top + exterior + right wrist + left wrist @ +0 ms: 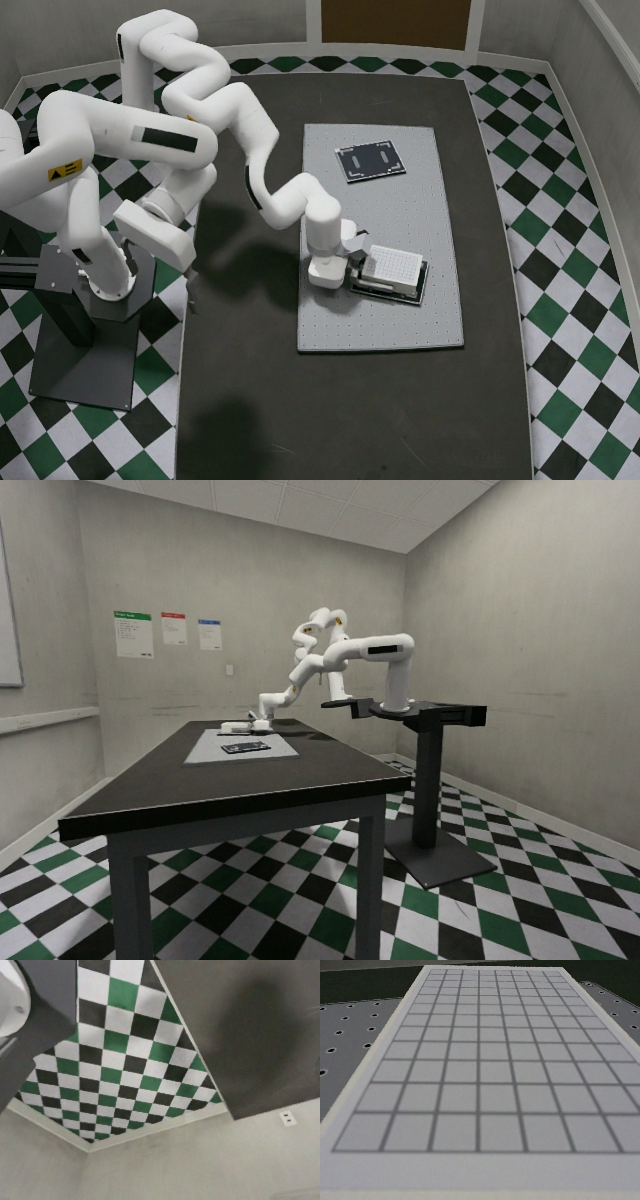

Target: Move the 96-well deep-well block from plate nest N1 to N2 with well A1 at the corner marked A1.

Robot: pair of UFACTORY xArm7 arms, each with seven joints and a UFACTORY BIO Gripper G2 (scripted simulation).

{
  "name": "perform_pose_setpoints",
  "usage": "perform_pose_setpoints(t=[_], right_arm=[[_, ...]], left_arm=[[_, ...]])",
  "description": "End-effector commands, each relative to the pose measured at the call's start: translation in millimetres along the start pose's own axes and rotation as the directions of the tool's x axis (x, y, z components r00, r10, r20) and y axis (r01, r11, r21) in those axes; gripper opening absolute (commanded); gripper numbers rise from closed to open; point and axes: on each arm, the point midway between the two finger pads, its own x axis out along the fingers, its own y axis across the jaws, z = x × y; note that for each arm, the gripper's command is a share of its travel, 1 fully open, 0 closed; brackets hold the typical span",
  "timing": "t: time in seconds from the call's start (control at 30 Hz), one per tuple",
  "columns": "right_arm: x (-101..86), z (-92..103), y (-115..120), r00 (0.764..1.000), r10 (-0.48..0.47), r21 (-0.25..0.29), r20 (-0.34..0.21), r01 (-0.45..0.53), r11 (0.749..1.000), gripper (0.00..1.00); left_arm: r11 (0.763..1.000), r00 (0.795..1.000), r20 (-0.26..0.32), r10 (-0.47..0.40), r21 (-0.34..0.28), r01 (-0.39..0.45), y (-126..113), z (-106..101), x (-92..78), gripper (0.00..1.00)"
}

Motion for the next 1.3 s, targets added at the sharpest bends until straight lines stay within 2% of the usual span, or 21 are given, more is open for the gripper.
perform_pose_setpoints(t=[0.0, 0.07, 0.1, 1.27], right_arm=[[-0.7, 0.4, -0.5, 1.000, -0.002, 0.000, 0.000, 0.002, 1.000, 1.00], [-0.7, 0.4, -0.5, 1.000, -0.002, 0.000, 0.000, 0.002, 1.000, 1.00], [-0.7, 0.4, -0.5, 1.000, -0.002, 0.000, 0.000, 0.002, 1.000, 1.00], [-0.7, 0.4, -0.5, 1.000, -0.002, 0.000, 0.000, 0.002, 1.000, 1.00]], left_arm=[[1.000, 1.000, 0.008, 0.000, -0.004, 0.000, -1.1, 4.2, 2.4, 0.00], [1.000, 1.000, 0.008, 0.000, -0.004, 0.000, -1.1, 4.3, 2.3, 0.00], [1.000, 1.000, 0.008, 0.000, -0.004, 0.000, -1.1, 4.2, 2.4, 0.37], [1.000, 1.000, 0.008, 0.000, -0.004, 0.000, -1.2, 6.9, 2.5, 0.37]])
